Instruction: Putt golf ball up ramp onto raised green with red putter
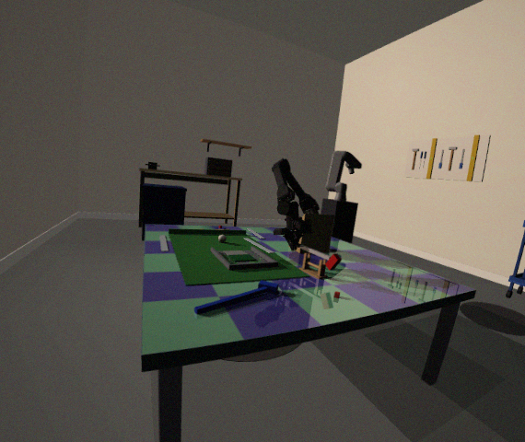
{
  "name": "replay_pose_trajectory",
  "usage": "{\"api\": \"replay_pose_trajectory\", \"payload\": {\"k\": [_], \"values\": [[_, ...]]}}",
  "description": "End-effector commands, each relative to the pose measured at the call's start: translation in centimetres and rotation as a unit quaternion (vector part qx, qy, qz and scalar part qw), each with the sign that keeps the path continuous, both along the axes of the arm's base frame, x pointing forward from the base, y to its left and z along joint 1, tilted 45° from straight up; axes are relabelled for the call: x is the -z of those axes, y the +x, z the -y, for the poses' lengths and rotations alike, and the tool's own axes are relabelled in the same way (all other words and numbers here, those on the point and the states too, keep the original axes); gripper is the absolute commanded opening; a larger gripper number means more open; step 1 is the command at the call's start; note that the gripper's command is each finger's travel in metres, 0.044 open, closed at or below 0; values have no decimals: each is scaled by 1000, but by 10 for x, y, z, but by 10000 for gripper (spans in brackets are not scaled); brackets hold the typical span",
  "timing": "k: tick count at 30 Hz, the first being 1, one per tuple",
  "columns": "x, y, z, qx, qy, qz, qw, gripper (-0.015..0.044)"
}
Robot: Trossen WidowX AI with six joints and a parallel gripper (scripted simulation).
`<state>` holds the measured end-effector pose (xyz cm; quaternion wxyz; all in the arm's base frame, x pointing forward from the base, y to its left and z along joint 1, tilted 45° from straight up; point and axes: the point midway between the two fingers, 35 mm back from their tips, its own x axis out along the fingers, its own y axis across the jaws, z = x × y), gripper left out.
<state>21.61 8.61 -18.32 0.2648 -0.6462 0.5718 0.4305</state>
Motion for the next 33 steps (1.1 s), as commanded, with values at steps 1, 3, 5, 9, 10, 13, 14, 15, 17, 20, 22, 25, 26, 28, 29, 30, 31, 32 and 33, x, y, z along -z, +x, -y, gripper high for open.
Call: {"api": "replay_pose_trajectory", "payload": {"k": [1, 3, 5, 9, 10, 13, 14, 15, 17, 20, 22, 25, 26, 28, 29, 30, 31, 32, 33], "values": [[-19, 3, -25, 1, 11, 5, 1000, 0], [-31, 1, -36, 1, 11, 5, 1000, 0], [-43, -2, -46, 2, 10, 5, 1000, 0], [-42, -2, -44, -5, 7, 6, 1000, 0], [-43, -1, -43, -3, 8, 7, 1000, 0], [-49, 7, -41, 10, 16, 16, 1000, 0], [-53, 10, -39, 16, 20, 21, 999, 0], [-56, 14, -38, 23, 23, 26, 999, 0], [-63, 22, -34, 39, 26, 38, 998, 0], [-77, 34, -26, 69, 27, 62, 995, 0], [-88, 44, -19, 93, 27, 81, 992, 0], [-104, 57, -7, 130, 26, 110, 985, 0], [-110, 61, -3, 142, 26, 120, 982, 0], [-121, 69, 6, 166, 25, 139, 976, 0], [-127, 72, 11, 178, 24, 148, 972, 0], [-132, 76, 16, 190, 23, 158, 969, 0], [-138, 79, 21, 202, 22, 168, 965, 0], [-144, 82, 26, 214, 21, 177, 960, 0], [-150, 85, 31, 226, 20, 187, 956, 0]]}}
